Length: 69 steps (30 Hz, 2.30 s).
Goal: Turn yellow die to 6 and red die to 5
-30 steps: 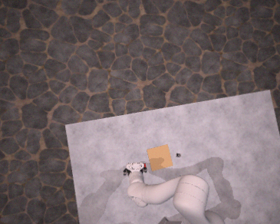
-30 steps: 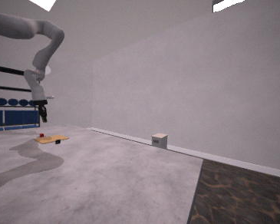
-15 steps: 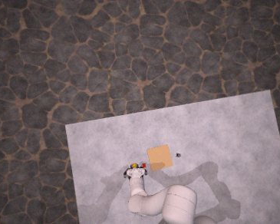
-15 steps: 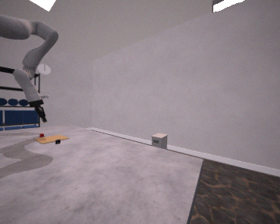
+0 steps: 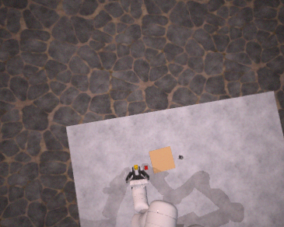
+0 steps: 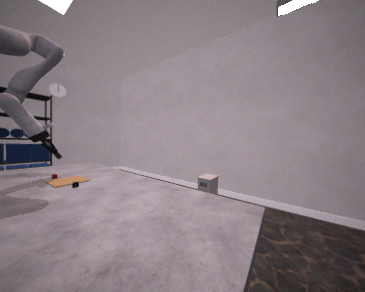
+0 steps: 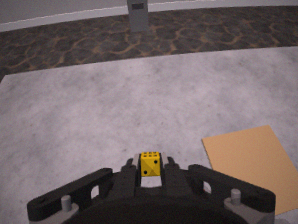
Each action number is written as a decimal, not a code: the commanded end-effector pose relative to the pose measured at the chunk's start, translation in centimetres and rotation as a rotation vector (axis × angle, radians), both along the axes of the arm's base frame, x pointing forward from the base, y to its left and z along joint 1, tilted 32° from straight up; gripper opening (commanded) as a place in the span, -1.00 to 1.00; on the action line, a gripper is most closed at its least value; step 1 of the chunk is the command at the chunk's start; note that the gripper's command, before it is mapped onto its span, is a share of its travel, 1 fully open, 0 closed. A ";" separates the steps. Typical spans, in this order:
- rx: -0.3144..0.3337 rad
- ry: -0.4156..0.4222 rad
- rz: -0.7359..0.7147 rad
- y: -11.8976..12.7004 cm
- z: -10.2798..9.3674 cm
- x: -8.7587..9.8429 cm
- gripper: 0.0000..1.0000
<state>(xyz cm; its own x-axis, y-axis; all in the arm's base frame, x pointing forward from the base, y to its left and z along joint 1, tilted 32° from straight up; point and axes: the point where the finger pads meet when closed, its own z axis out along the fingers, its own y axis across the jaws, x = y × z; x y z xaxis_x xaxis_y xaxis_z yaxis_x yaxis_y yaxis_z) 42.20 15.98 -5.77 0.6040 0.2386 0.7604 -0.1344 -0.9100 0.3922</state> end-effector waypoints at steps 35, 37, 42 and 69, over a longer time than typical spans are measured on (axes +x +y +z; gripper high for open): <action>-0.080 -0.428 0.223 -0.2 -1.1 -1.3 -0.69; -0.080 -0.428 0.223 -0.2 -1.1 -1.3 -0.69; -0.081 -0.429 0.218 -0.4 -1.4 -1.2 -0.69; -0.082 -0.429 0.216 -3.3 -7.4 1.1 -0.69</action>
